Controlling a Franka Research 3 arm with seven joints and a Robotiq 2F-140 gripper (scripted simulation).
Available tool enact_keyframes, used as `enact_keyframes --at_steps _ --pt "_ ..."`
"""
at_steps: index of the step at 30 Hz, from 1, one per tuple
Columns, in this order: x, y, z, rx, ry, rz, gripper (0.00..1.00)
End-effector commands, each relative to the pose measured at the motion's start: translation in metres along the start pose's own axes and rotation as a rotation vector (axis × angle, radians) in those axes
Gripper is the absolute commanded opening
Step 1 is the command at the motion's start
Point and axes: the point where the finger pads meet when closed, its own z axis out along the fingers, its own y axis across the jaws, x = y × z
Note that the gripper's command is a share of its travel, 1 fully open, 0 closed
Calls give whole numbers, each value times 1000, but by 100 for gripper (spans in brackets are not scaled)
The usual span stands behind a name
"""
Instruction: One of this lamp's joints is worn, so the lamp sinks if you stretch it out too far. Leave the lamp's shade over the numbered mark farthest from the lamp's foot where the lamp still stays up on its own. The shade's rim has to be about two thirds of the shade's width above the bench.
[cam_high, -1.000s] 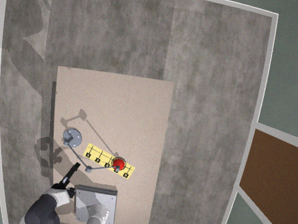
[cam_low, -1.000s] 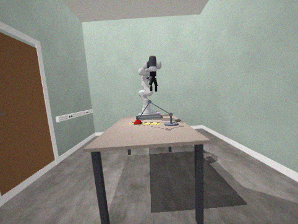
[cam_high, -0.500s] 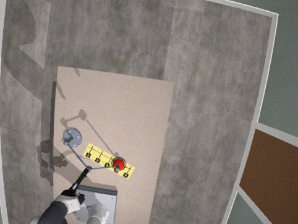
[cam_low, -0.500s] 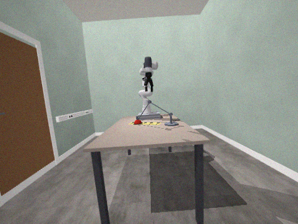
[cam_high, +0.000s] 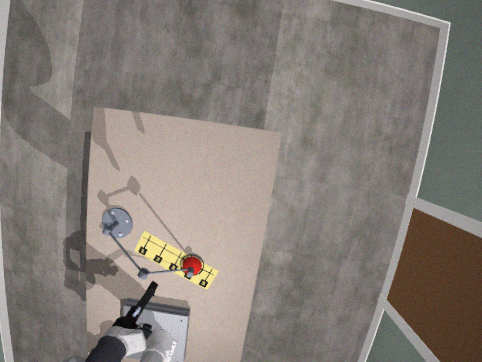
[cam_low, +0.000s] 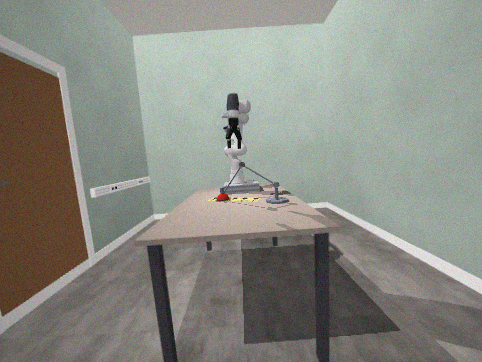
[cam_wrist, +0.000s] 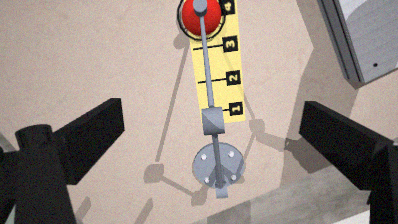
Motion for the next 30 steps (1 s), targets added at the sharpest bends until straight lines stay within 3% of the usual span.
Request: enact_keyframes --at_steps 1,25,30 --pt "14 0 0 -1 -5 -32 100" --pt "113 1 -1 3 1 27 100" --pt "114 -3 0 3 0 34 100"
